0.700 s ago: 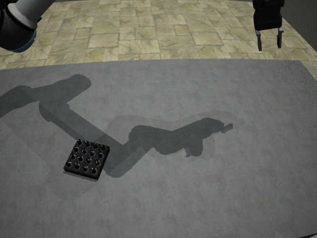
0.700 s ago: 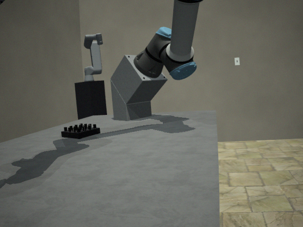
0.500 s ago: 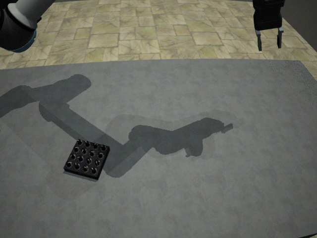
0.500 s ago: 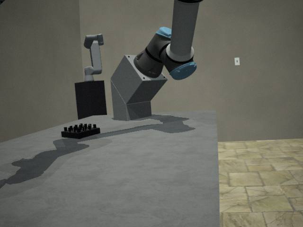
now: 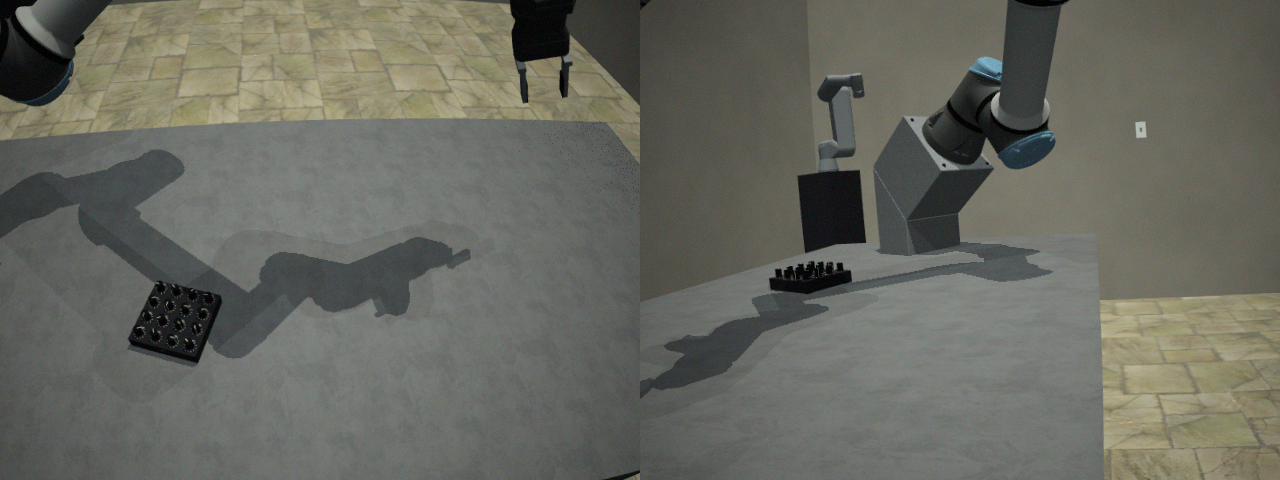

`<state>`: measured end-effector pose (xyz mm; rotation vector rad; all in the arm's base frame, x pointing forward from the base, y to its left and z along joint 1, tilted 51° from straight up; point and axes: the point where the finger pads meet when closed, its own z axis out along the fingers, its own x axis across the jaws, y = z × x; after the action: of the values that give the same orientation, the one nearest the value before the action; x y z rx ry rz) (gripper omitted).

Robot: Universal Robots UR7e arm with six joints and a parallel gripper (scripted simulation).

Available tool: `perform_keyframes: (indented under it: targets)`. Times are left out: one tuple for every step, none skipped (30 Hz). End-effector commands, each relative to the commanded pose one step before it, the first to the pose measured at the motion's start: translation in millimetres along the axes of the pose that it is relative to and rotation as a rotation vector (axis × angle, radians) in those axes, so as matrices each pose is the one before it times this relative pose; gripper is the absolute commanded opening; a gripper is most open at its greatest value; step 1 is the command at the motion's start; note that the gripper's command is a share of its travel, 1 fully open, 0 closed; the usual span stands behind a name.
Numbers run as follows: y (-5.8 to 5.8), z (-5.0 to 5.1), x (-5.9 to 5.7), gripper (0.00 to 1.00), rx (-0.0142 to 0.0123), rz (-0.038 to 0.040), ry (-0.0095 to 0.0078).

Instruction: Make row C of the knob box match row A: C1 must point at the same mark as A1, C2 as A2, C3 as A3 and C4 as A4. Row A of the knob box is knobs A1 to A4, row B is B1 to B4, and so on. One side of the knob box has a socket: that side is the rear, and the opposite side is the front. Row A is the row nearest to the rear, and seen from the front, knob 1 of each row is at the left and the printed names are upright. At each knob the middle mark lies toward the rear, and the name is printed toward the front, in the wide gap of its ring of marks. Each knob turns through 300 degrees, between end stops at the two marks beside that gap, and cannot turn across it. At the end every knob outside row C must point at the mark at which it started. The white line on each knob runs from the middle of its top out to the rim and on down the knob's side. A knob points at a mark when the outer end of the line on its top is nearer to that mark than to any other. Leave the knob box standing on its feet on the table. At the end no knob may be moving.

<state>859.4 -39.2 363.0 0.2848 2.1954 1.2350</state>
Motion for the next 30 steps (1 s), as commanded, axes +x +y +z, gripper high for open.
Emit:
perform_keyframes:
  targets:
    - [-0.79,-2.33,-1.03,1.0,0.00135,-0.00293,-0.0032]
    - [-0.98,0.03,0.4,1.0,0.00054,-0.00028,0.0003]
    - [-1.32,0.03,0.53,1.0,0.00074,-0.00026,0.00039]
    - [-1.09,-0.25,0.14,1.0,0.00093,-0.00177,-0.00018]
    - [-1.38,-0.31,0.18,1.0,0.00116,-0.00222,-0.00022]
    - [-1.49,-0.12,0.37,1.0,0.00126,-0.00285,0.00008]
    - [-1.69,-0.07,0.5,1.0,0.00132,-0.00344,0.0002]
    - [-1.96,-0.08,0.6,1.0,0.00146,-0.00402,0.00026]
    - [-2.27,-0.09,0.73,1.0,0.00169,-0.00454,0.00037]
    - [-2.58,-0.1,0.85,1.0,0.00192,-0.00518,0.00044]
    - [-2.9,-0.11,0.99,1.0,0.00215,-0.00585,0.00052]
    - [0.0,0.0,0.0,1.0,0.0,0.0,0.0]
    - [0.0,0.0,0.0,1.0,0.0,0.0,0.0]
    - [-3.23,-0.12,1.15,1.0,0.00239,-0.00654,0.00062]
    - [-3.56,-0.12,1.32,1.0,0.00264,-0.00725,0.00072]
    - [-3.88,-0.13,1.5,1.0,0.00288,-0.00797,0.00084]
    - [-4.21,-0.14,1.7,1.0,0.00312,-0.00871,0.00097]
    - [-4.53,-0.14,1.93,1.0,0.00336,-0.00945,0.00111]
    - [-4.84,-0.14,2.17,1.0,0.00359,-0.01021,0.00127]
    - [-5.15,-0.14,2.43,1.0,0.00381,-0.01095,0.00146]
    - [-5.46,-0.13,2.72,1.0,0.00402,-0.01169,0.00166]
    - [-5.74,-0.11,3.03,1.0,0.00422,-0.01243,0.00188]
    - [-5.99,-0.11,3.35,1.0,0.0044,-0.01319,0.00211]
    - [-6.2,-0.1,3.69,1.0,0.00456,-0.01395,0.00235]
    - [-6.39,-0.09,4.06,1.0,0.0047,-0.01471,0.00261]
    - [-6.56,-0.07,4.44,1.0,0.00482,-0.01546,0.00288]
    - [-6.69,-0.05,4.84,1.0,0.00492,-0.01619,0.00317]
    - [-6.79,-0.03,5.26,1.0,0.00498,-0.0169,0.00348]
    - [0.0,0.0,0.0,1.0,0.0,0.0,0.0]
    - [0.0,0.0,0.0,1.0,0.0,0.0,0.0]
